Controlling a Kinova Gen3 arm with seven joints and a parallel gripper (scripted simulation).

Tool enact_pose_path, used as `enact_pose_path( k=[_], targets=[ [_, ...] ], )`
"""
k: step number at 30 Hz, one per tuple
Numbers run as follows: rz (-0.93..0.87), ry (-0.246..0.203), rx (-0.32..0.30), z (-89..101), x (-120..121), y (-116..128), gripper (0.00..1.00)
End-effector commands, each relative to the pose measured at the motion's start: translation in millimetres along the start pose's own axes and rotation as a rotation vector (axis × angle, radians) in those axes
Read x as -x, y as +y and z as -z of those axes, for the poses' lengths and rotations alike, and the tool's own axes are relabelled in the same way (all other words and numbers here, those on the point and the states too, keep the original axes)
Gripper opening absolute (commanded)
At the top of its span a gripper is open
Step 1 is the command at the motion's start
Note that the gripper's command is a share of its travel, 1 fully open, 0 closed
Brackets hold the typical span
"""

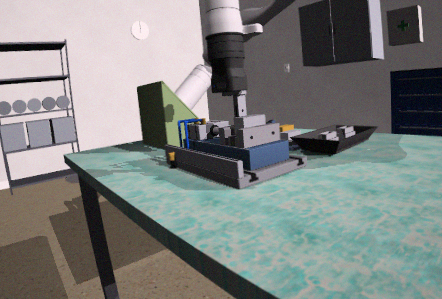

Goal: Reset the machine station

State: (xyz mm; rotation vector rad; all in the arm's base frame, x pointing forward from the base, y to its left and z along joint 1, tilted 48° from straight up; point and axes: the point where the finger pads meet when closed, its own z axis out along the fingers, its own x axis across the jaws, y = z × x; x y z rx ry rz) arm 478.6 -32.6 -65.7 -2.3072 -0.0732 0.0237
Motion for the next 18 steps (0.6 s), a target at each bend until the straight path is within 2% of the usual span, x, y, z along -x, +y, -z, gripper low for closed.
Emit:
enact_pose_path(
  k=[1,18],
  targets=[
    [-0.004,0.005,-0.002,-0.2,-4.6,-2.6,0.00],
    [-0.008,0.005,-0.003,-0.4,4.8,-2.7,0.00]
  ],
)
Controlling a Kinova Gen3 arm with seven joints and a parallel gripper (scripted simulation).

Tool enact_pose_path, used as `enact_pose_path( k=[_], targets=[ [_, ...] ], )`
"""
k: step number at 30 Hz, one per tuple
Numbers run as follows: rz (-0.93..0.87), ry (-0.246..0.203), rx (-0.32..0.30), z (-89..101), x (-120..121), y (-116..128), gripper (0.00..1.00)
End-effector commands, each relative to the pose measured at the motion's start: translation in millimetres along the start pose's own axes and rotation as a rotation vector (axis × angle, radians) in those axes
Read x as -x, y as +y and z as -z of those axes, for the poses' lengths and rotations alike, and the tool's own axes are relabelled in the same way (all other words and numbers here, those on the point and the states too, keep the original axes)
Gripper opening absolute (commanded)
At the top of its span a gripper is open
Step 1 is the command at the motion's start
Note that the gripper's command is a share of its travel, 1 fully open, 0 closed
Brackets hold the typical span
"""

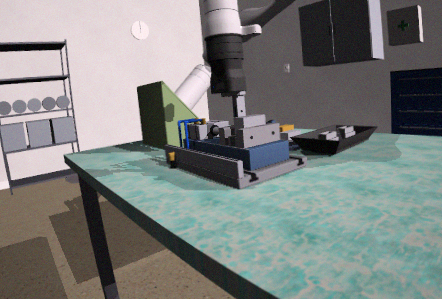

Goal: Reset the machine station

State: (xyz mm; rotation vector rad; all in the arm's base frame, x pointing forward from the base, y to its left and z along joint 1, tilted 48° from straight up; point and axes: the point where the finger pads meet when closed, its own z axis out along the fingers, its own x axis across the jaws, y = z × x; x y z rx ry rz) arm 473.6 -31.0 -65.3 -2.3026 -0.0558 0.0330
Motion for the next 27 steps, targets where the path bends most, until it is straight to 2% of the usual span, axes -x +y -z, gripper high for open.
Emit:
enact_pose_path(
  k=[1,22,27],
  targets=[
    [0.007,0.006,0.002,0.7,0.7,-1.1,0.00],
    [0.007,0.006,0.002,1.6,5.1,-1.1,0.00],
    [0.012,0.006,0.003,7.3,3.6,-1.1,0.00]
  ],
)
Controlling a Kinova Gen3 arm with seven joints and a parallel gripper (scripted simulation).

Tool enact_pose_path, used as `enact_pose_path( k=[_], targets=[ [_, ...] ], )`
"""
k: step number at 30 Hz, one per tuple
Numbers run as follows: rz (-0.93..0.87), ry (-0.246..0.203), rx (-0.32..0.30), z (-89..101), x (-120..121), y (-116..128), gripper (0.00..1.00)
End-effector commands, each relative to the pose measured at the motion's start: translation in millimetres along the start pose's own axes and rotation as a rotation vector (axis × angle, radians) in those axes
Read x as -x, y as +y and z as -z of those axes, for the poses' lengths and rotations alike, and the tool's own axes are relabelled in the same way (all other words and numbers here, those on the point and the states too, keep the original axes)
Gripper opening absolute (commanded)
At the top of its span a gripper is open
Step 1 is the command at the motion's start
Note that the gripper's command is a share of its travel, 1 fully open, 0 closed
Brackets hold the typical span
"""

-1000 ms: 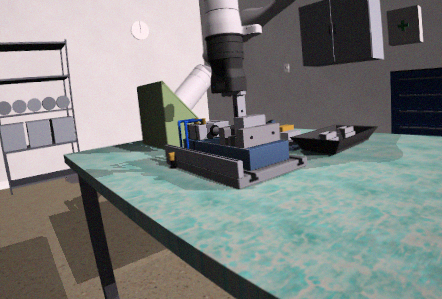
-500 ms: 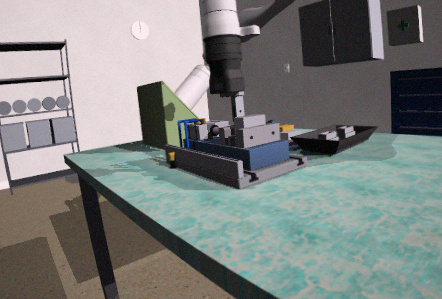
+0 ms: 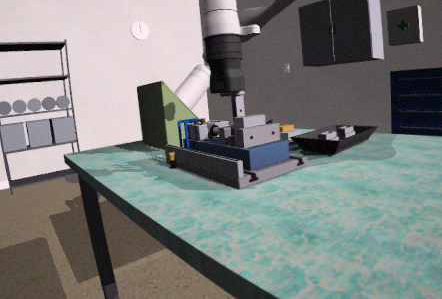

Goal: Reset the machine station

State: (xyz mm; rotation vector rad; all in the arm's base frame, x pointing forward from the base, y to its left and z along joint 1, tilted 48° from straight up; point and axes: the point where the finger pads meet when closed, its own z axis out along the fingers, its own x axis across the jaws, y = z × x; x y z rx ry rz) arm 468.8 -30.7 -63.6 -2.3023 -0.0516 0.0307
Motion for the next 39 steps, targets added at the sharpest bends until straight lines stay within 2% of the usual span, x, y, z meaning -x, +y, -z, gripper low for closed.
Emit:
enact_pose_path(
  k=[1,10,12,25,39],
  targets=[
    [0.015,0.003,0.004,8.3,-1.4,0.5,0.00],
    [0.016,0.003,0.004,32.2,-1.5,0.3,0.00],
    [0.016,0.003,0.004,32.2,-1.5,0.3,0.00],
    [0.016,0.002,0.004,69.2,-1.4,-0.1,0.00],
    [0.013,0.003,0.003,78.0,-0.4,-0.2,0.00]
  ],
)
